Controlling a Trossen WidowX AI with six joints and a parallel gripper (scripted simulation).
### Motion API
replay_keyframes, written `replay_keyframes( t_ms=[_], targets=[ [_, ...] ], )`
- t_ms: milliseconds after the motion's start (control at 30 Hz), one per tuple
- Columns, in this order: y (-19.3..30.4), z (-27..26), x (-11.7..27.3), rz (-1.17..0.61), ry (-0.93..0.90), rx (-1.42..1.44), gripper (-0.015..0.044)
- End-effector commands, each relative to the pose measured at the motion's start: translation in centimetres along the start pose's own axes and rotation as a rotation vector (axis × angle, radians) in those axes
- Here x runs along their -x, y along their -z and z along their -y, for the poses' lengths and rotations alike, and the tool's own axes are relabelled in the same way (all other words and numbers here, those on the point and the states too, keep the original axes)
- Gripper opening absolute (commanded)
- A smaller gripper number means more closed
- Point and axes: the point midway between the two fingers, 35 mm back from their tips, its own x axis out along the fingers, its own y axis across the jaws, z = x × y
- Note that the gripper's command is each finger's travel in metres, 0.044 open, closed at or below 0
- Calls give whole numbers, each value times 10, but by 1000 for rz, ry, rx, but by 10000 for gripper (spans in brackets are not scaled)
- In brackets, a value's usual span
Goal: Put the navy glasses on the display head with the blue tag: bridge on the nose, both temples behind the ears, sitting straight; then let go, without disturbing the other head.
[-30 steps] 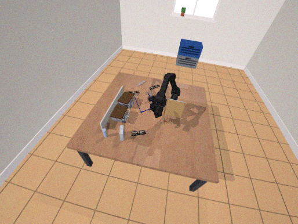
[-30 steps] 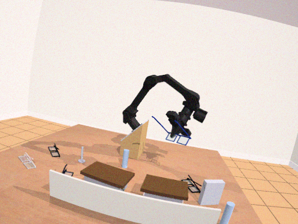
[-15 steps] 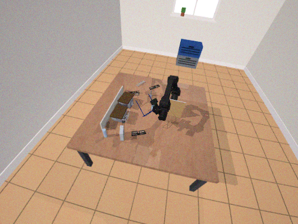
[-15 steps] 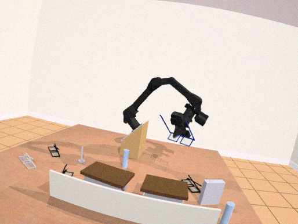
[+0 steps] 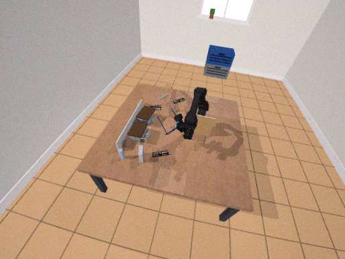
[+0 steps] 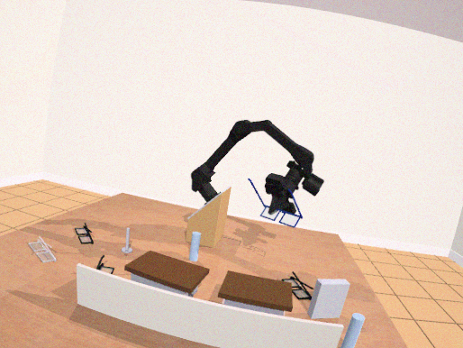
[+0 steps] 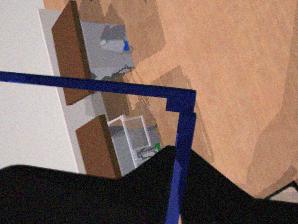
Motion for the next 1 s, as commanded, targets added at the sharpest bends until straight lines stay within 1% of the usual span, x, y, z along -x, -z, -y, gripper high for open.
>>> replay_keyframes(
  t_ms=[0, 133, 533, 967],
  targets=[
    [0, 0, 0, -1, 2, -11, 0],
    [0, -4, -3, 6, 18, -107, 0],
    [-4, -22, -20, 63, 91, -601, 0],
    [-11, -40, -39, 161, 140, -1140, 0]
  ],
)
